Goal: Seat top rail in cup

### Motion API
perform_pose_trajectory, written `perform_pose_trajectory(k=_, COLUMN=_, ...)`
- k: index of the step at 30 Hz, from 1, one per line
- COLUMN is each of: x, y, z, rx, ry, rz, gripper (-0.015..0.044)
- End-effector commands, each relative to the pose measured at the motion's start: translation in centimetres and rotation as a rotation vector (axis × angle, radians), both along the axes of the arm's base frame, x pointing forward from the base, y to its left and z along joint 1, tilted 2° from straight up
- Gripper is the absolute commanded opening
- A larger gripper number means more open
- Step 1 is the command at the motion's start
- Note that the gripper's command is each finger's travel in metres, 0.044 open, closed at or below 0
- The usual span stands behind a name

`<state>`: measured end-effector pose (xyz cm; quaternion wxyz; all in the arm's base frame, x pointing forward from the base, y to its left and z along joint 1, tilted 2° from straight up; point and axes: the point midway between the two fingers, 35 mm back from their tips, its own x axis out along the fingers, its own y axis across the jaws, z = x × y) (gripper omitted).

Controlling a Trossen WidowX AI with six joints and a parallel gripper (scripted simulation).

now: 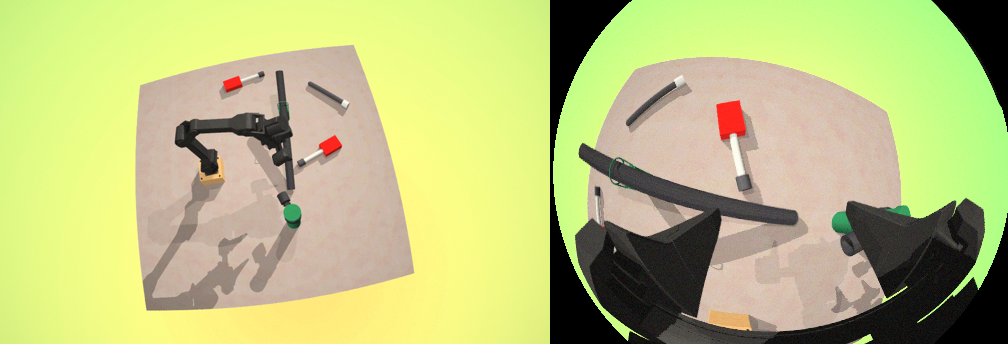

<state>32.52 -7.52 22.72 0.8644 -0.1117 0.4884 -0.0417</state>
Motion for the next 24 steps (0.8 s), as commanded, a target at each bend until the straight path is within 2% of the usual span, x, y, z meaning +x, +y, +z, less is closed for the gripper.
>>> perform_pose_trajectory(k=1, x=-0.5, y=1.1, z=-0.4, rx=0.237, ry=-0.06, rz=-0.226, gripper=0.044)
perform_pose_trajectory(k=13, x=-0.5, y=0.8, z=-0.5, rx=0.219, ry=-0.049, rz=-0.195, gripper=0.044)
perform_pose_trajectory(k=16, x=-0.7, y=-0.4, z=-0.8, rx=0.155, ry=-0.009, rz=-0.075, gripper=0.044)
perform_pose_trajectory(k=24, x=-2.1, y=-5.5, z=-1.9, rx=-0.081, ry=0.11, rz=0.435, gripper=0.044)
